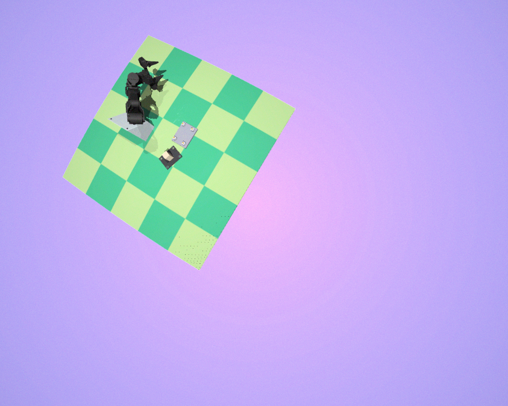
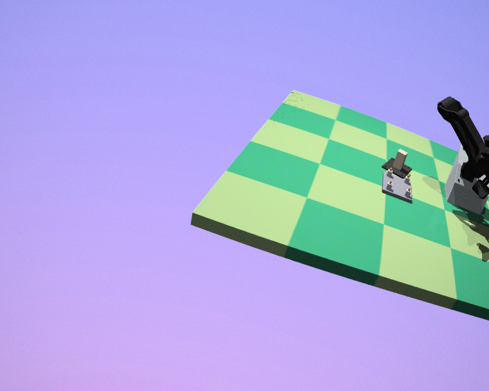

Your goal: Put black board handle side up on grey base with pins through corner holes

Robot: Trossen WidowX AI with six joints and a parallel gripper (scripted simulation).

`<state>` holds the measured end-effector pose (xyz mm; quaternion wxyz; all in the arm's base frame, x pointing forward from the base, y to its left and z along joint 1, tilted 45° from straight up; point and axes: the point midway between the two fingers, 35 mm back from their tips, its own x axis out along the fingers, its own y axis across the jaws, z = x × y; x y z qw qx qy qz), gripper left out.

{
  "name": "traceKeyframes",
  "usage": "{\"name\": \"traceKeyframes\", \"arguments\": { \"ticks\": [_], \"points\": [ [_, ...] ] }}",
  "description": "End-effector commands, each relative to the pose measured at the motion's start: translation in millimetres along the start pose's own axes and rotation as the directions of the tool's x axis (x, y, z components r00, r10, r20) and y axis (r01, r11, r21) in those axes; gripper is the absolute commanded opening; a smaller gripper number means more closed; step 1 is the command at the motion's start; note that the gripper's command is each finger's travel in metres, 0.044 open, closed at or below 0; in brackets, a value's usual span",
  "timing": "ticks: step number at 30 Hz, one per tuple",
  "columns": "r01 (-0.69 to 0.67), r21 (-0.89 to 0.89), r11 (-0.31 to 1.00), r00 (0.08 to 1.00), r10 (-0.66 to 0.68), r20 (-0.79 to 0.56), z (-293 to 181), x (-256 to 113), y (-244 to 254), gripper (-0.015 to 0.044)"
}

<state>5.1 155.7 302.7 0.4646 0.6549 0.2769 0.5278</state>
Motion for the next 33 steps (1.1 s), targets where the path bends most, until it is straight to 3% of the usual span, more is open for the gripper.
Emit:
{"name": "traceKeyframes", "arguments": {
  "ticks": [1, 5, 9, 14, 20, 27, 33],
  "points": [
    [-0.001, -0.013, 1.000, 1.000, 0.001, 0.002, -0.4, 0.8, 0.4, 0.0426],
    [-0.003, -0.274, 0.962, 1.000, 0.011, 0.026, -8.7, 18.4, 4.7, 0.0440],
    [0.045, -0.549, 0.835, 0.999, -0.021, 0.049, -15.4, 44.0, -2.2, 0.0440],
    [0.150, -0.796, 0.586, 0.987, -0.128, 0.092, -12.1, 80.0, -28.5, 0.0440],
    [0.278, -0.929, 0.243, 0.925, -0.327, 0.191, 19.6, 117.7, -79.7, 0.0440],
    [0.365, -0.927, -0.090, 0.733, -0.586, 0.346, 94.3, 132.7, -149.4, 0.0440],
    [0.403, -0.873, -0.274, 0.480, -0.749, 0.456, 176.3, 106.6, -195.9, 0.0440]
  ]
}}
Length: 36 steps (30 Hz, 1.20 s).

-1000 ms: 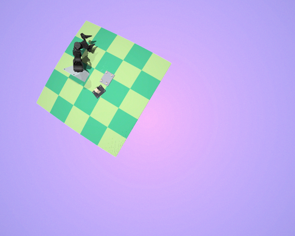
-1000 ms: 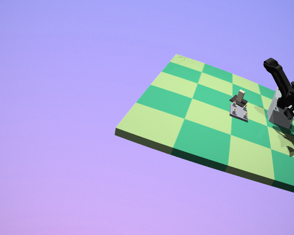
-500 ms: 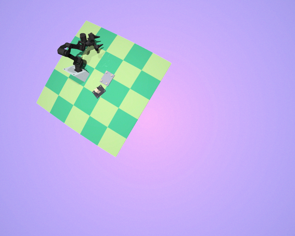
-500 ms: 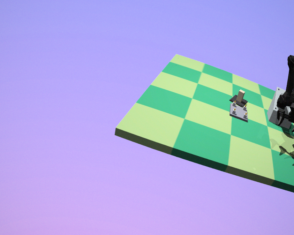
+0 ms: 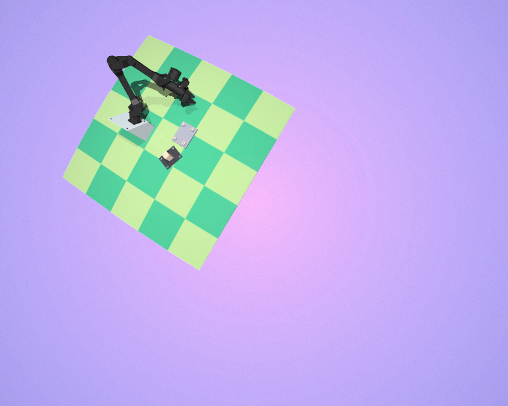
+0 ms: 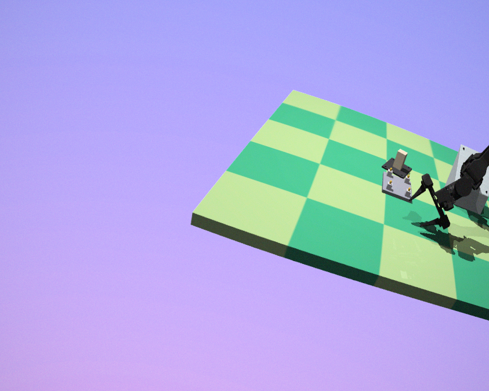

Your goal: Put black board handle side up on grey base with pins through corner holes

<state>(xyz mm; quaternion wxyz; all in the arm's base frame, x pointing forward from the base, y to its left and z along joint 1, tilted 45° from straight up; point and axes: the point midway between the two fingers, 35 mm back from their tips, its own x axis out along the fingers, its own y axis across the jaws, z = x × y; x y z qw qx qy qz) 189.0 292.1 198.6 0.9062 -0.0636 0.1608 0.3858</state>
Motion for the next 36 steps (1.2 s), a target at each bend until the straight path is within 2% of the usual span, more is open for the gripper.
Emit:
{"name": "traceKeyframes", "arguments": {
  "ticks": [1, 7, 11, 17, 28, 32, 36],
  "points": [
    [0.098, -0.055, 0.994, 0.976, -0.106, -0.189, -29.0, 26.5, -55.4, 0.0440],
    [0.173, -0.047, 0.984, 0.874, -0.175, -0.453, -77.9, 41.0, -131.9, 0.0440],
    [0.292, 0.033, 0.956, 0.778, -0.217, -0.590, -115.1, 30.8, -191.3, 0.0440],
    [0.324, 0.159, 0.932, 0.660, -0.102, -0.744, -159.8, 13.7, -236.3, 0.0440],
    [0.343, 0.240, 0.908, 0.615, -0.024, -0.788, -179.4, 2.0, -253.7, 0.0440],
    [0.388, 0.425, 0.818, 0.561, 0.157, -0.813, -214.3, -26.0, -281.7, 0.0440],
    [0.426, 0.619, 0.660, 0.568, 0.337, -0.751, -242.7, -57.4, -302.7, 0.0440]
  ]
}}
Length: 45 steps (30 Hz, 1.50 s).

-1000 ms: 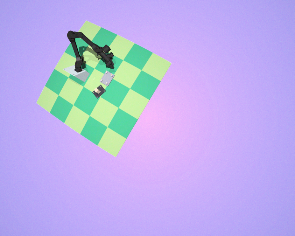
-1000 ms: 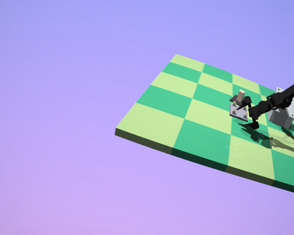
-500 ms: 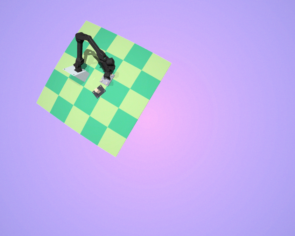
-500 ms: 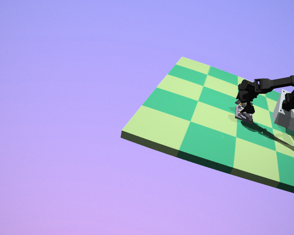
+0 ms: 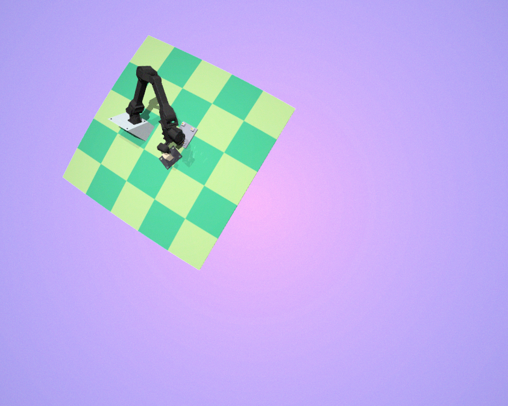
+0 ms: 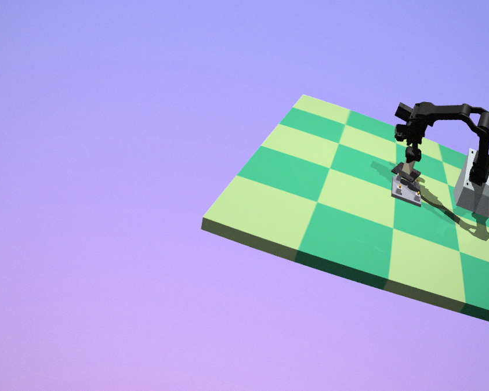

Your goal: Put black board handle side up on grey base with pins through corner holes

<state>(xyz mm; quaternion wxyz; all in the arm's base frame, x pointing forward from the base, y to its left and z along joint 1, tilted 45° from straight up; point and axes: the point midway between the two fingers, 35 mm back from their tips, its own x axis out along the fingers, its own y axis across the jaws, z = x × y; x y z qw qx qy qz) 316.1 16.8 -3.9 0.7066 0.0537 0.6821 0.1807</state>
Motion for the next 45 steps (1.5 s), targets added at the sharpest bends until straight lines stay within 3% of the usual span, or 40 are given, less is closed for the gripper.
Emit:
{"name": "traceKeyframes", "arguments": {
  "ticks": [1, 5, 8, 14, 18, 45],
  "points": [
    [-0.169, 0.183, 0.968, 0.983, 0.179, -0.041, -16.8, -2.7, -41.2, 0.0440],
    [-0.341, 0.362, 0.867, 0.931, 0.366, -0.002, -34.3, -7.7, -73.9, 0.0440],
    [-0.398, 0.417, 0.817, 0.905, 0.425, 0.031, -40.1, -10.2, -84.7, 0.0440],
    [-0.398, 0.417, 0.817, 0.905, 0.425, 0.031, -39.9, -7.6, -83.6, 0.0440],
    [-0.399, 0.417, 0.817, 0.904, 0.426, 0.031, -39.0, 21.5, -69.5, 0.0440],
    [-0.399, 0.417, 0.817, 0.904, 0.425, 0.032, -35.8, 56.7, -53.5, 0.0440]
  ]
}}
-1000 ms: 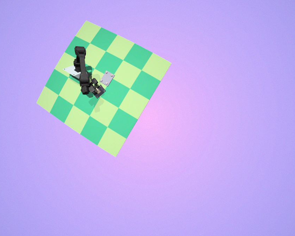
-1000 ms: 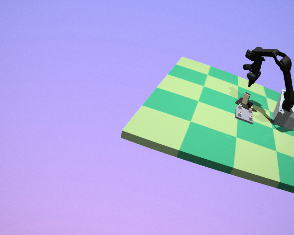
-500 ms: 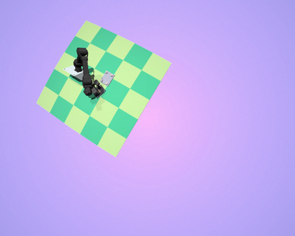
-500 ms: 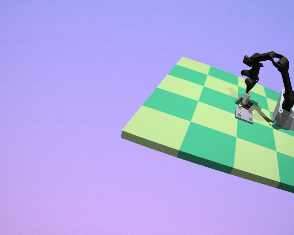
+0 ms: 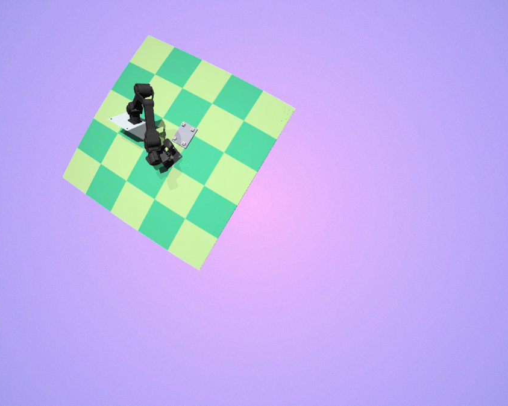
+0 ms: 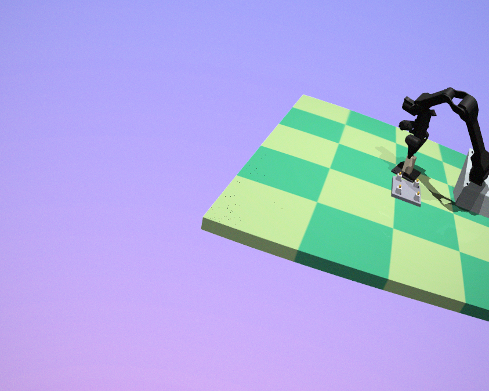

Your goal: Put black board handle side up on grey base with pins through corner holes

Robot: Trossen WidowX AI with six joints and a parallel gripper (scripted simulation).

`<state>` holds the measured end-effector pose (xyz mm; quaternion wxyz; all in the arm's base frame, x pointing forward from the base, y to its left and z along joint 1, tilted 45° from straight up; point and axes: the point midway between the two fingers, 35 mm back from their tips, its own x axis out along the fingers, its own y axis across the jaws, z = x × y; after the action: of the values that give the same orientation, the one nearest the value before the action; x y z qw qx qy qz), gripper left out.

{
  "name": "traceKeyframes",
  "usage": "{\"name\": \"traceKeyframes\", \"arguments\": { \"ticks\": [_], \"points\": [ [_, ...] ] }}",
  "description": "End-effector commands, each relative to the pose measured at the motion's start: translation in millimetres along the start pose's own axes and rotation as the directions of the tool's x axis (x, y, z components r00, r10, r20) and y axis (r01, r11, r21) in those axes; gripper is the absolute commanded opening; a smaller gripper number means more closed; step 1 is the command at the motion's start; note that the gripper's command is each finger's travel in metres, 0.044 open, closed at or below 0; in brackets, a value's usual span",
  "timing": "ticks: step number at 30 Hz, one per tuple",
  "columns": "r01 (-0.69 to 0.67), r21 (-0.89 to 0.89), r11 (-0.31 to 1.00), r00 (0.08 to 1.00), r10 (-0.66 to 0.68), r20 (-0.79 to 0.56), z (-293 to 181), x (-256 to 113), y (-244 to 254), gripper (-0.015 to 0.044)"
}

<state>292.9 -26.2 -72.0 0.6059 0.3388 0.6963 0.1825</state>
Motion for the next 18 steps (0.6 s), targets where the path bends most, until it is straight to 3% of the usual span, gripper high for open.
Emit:
{"name": "traceKeyframes", "arguments": {
  "ticks": [1, 18],
  "points": [
    [-0.005, 0.009, 1.000, 1.000, 0.006, -0.007, -1.9, 9.4, 0.3, 0.0440],
    [-0.007, 0.009, 1.000, 1.000, 0.007, -0.008, -2.7, 36.5, 1.1, 0.0440]
  ]
}}
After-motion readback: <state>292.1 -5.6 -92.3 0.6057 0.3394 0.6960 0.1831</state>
